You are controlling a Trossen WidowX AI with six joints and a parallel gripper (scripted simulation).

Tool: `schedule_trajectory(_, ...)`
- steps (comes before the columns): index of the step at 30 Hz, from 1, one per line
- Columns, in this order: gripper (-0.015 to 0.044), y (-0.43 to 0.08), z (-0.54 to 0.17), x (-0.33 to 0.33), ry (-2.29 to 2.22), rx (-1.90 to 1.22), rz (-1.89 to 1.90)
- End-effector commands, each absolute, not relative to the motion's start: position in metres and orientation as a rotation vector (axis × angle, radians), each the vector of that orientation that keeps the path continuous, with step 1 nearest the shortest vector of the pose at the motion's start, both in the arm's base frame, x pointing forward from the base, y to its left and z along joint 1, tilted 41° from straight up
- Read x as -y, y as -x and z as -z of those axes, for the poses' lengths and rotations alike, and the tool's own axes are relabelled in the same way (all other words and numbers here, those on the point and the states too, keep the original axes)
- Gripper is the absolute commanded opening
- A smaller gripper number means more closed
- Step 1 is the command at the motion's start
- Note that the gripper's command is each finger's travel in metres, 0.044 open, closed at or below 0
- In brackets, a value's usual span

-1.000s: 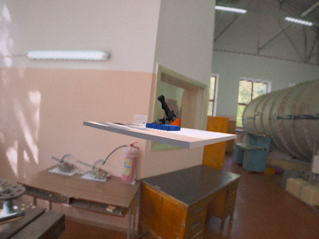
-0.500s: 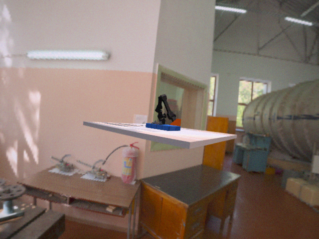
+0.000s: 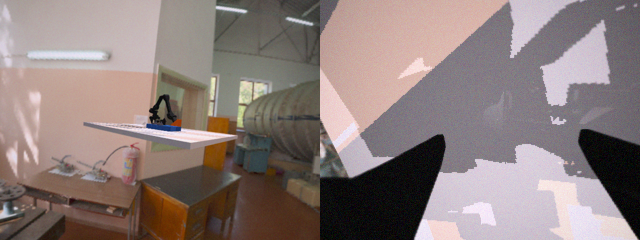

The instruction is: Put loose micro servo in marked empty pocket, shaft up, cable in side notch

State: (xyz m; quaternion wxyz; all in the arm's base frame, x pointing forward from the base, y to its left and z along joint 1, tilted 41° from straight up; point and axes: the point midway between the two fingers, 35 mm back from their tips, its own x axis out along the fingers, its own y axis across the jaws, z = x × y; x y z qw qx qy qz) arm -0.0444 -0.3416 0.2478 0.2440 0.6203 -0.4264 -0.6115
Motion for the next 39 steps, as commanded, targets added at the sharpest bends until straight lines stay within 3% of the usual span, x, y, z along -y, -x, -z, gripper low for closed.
schedule_trajectory(1, 0.044, 0.03, -0.253, 0.34, -1.662, 1.127, 1.665)
schedule_trajectory(20, 0.044, -0.069, -0.24, 0.323, -1.701, 0.734, 1.584)
schedule_trajectory(39, 0.044, -0.183, -0.178, 0.236, -1.654, 0.072, 1.586)
